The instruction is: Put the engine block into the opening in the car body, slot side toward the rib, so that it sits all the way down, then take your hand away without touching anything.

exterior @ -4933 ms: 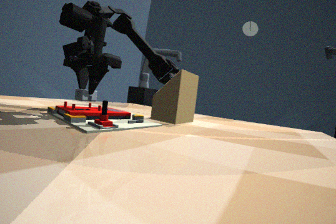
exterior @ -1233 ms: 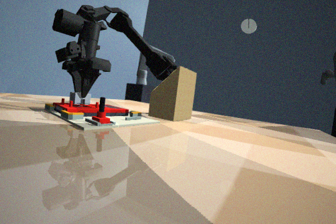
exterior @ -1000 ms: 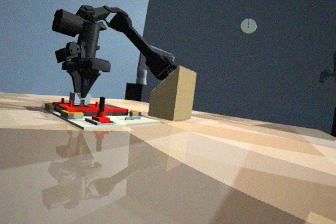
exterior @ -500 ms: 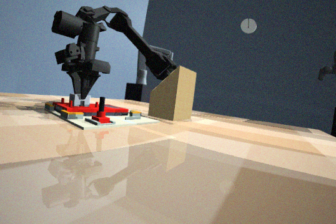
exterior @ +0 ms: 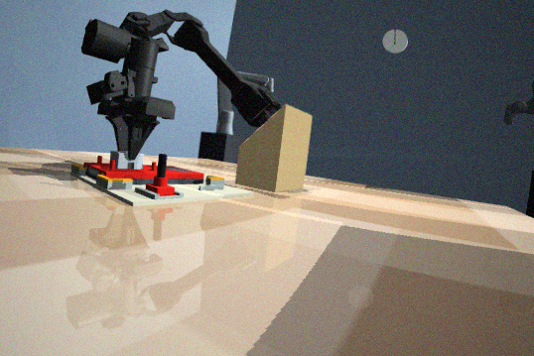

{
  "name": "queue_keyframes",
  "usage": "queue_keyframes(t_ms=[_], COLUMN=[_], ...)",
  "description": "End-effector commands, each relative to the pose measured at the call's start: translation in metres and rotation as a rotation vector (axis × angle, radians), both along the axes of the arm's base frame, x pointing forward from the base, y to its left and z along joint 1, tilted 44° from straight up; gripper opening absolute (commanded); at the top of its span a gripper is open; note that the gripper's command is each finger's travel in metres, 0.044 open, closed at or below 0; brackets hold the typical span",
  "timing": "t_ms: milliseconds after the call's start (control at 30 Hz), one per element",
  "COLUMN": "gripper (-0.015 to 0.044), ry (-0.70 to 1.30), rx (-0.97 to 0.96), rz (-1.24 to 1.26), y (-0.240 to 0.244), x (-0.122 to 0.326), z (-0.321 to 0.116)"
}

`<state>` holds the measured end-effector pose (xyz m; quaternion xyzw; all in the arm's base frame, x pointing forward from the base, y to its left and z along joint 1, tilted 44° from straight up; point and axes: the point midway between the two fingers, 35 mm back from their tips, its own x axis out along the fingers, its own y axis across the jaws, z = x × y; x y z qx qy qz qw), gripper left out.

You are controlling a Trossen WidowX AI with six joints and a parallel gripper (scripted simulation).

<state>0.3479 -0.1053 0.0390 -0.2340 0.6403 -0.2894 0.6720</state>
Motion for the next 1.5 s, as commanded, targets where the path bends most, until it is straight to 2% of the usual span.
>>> queue_keyframes(t_ms=[0, 33, 400, 867, 1400, 1467], gripper=[0.0160, 0.0160, 0.0440, 0.0440, 0.0020, 0.0000], ry=[0.002, 0.002, 0.000, 0.002, 0.002, 0.002], rx=[-0.003, -0.003, 0.000, -0.002, -0.002, -0.002], rz=[0.004, 0.004, 0.000, 0.004, 0.004, 0.004], y=[-0.001, -0.001, 0.000, 0.010, 0.010, 0.010], x=[0.000, 0.000, 0.000, -0.001, -0.001, -0.001], z=[-0.001, -0.001, 0.000, 0.010, 0.010, 0.010])
